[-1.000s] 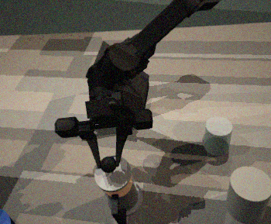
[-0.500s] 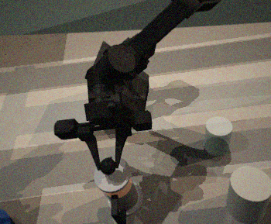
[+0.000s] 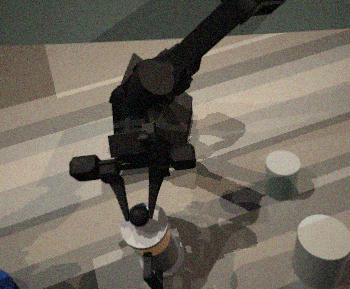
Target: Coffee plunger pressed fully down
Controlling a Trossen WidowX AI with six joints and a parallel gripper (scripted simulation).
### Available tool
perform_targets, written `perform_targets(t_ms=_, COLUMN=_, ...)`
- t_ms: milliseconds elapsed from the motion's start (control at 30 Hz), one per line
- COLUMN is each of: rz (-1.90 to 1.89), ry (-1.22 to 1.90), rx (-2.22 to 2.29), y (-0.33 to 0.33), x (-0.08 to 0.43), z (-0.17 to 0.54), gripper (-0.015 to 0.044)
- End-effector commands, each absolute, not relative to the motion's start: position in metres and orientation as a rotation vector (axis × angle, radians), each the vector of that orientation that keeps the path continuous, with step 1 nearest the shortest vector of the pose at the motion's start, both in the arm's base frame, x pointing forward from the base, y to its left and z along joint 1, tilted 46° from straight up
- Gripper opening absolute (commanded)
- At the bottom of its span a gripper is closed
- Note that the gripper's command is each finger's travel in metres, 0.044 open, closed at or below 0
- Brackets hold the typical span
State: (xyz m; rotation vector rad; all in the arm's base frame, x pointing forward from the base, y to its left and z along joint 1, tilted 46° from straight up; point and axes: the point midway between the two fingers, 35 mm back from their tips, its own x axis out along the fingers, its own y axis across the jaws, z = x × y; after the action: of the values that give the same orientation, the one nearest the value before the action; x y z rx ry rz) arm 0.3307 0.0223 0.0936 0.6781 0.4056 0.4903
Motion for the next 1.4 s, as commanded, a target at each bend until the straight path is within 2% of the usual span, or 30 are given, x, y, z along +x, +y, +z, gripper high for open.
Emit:
perform_targets(t_ms=0, rz=0.497, ry=0.421, rx=0.690, y=0.025, x=0.330, z=0.091, gripper=0.0127)
perform_targets(t_ms=400, rz=0.491, ry=0.407, rx=0.679, y=0.022, x=0.331, z=0.093, gripper=0.0127)
perform_targets(t_ms=800, rz=0.491, ry=0.407, rx=0.679, y=0.022, x=0.331, z=0.093, gripper=0.0440)
perform_targets(t_ms=1133, rz=0.404, ry=0.371, rx=0.695, y=-0.010, x=0.337, z=0.109, gripper=0.0440)
perform_targets(t_ms=1367, rz=0.479, ry=0.426, rx=0.687, y=-0.030, x=0.306, z=0.146, gripper=0.0440)
